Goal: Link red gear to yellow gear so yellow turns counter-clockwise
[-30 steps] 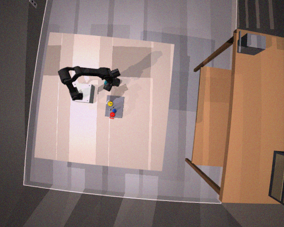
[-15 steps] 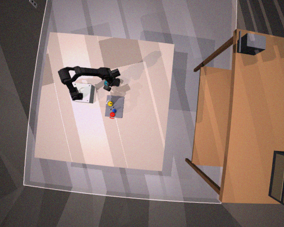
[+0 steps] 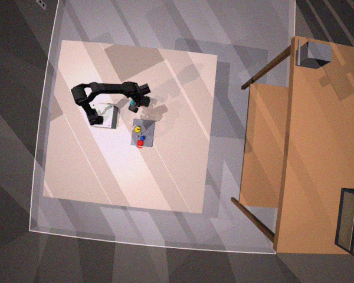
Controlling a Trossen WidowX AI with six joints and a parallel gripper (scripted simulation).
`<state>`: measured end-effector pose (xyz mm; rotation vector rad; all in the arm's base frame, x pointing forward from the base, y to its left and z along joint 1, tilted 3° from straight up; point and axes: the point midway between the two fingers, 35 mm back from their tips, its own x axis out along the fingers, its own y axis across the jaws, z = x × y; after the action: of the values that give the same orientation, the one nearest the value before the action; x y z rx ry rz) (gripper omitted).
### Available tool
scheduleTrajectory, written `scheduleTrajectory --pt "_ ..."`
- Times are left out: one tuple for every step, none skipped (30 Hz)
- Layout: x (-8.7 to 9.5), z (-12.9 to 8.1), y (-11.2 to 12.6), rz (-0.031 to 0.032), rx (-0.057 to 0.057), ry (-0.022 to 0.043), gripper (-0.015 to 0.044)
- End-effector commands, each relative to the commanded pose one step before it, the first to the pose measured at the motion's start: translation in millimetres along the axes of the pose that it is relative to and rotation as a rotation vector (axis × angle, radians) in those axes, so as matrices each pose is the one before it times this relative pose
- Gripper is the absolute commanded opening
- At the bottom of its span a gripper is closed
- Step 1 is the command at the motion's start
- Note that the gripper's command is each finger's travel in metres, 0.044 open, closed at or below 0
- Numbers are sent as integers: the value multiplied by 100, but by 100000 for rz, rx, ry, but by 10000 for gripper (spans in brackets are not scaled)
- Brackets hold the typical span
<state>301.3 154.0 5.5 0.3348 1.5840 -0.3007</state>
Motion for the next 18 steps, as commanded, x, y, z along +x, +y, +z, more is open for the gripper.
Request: scheduleTrajectory --pt "-1575 284 338 1382 -228 -793 0" --pt "-264 35 26 3 0 -4 0" --pt "-265 34 24 2 0 -4 0" --pt "-266 32 22 2 0 -4 0" --pt "-266 30 20 2 0 -4 0" --pt "-267 28 18 2 0 -4 0" --pt "-268 27 16 2 0 -4 0" --pt "-269 25 14 1 0 -3 0" --pt "-269 23 12 1 0 -3 0" --pt "-270 21 10 1 0 -3 0" --pt "-271 20 8 0 0 -3 0" --pt "-271 18 6 0 0 -3 0" --pt "-272 16 4 0 0 -2 0" --pt "-273 14 2 0 0 -2 0" --pt "-273 13 0 0 0 -2 0" --pt "-274 11 -2 0 0 -2 0" --pt "-274 9 -4 -1 0 -2 0" --pt "-275 7 -6 -1 0 -2 0"
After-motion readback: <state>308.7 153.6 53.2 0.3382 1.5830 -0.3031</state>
